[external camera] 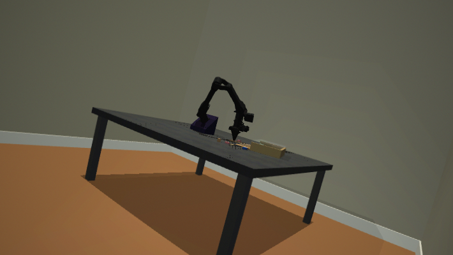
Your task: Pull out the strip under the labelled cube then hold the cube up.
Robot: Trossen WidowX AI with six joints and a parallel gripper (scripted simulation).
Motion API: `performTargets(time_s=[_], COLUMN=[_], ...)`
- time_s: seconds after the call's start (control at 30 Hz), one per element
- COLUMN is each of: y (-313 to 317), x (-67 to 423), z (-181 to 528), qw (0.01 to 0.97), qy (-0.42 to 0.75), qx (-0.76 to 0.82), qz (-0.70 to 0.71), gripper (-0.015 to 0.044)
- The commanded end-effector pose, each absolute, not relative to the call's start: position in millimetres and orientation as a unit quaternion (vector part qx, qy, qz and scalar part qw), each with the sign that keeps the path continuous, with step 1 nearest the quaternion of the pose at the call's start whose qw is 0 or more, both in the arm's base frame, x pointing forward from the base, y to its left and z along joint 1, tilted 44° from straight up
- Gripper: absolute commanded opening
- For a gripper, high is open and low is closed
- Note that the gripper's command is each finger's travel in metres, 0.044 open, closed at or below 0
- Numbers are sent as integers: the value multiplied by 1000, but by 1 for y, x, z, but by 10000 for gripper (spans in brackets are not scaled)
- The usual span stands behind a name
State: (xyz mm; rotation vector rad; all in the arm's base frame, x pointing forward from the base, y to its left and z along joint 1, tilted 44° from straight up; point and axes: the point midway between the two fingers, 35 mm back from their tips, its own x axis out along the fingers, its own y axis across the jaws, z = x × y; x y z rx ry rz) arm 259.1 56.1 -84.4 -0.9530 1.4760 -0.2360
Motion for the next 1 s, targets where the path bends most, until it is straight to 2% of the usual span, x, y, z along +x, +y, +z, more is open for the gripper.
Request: performTargets(time_s=[0.0, 0.97], y=[47, 31], x=[245, 209], z=[-86, -78], qw=[621, 620], qy=[655, 656], qx=[-417, -418], qz=[-106, -106], gripper=[0, 0])
